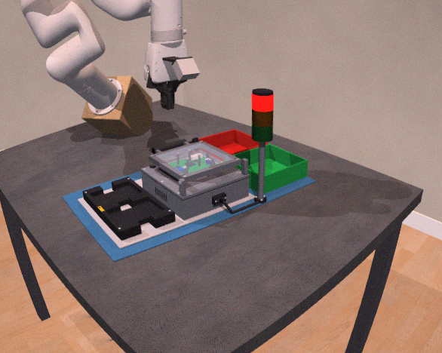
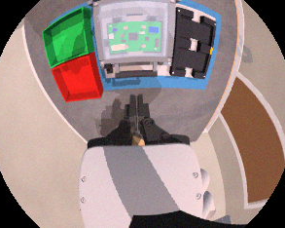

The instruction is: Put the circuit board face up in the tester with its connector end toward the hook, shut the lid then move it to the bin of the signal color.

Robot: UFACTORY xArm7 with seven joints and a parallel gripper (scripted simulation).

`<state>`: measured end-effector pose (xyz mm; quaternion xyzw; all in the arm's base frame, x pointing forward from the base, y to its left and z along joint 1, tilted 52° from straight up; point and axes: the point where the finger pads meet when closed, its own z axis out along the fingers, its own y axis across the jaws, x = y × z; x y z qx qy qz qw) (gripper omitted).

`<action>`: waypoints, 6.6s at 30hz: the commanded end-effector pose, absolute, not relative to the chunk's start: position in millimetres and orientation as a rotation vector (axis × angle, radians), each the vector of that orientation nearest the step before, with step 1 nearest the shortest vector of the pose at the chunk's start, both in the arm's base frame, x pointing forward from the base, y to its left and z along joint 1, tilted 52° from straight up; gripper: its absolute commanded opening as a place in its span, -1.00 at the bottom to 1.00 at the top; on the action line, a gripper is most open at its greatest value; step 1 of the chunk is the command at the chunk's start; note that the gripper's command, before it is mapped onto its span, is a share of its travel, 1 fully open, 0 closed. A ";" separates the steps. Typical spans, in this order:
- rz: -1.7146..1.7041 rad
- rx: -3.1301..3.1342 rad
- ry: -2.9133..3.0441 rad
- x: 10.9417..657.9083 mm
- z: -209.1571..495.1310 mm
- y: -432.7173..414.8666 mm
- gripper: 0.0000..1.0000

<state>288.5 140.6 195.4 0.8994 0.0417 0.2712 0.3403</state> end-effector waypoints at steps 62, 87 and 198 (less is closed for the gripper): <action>0.710 2.341 0.111 294.3 162.4 182.9 -1.00; 0.710 2.341 0.111 311.6 136.6 172.2 -1.00; 0.710 2.341 0.111 348.8 92.9 132.1 -1.00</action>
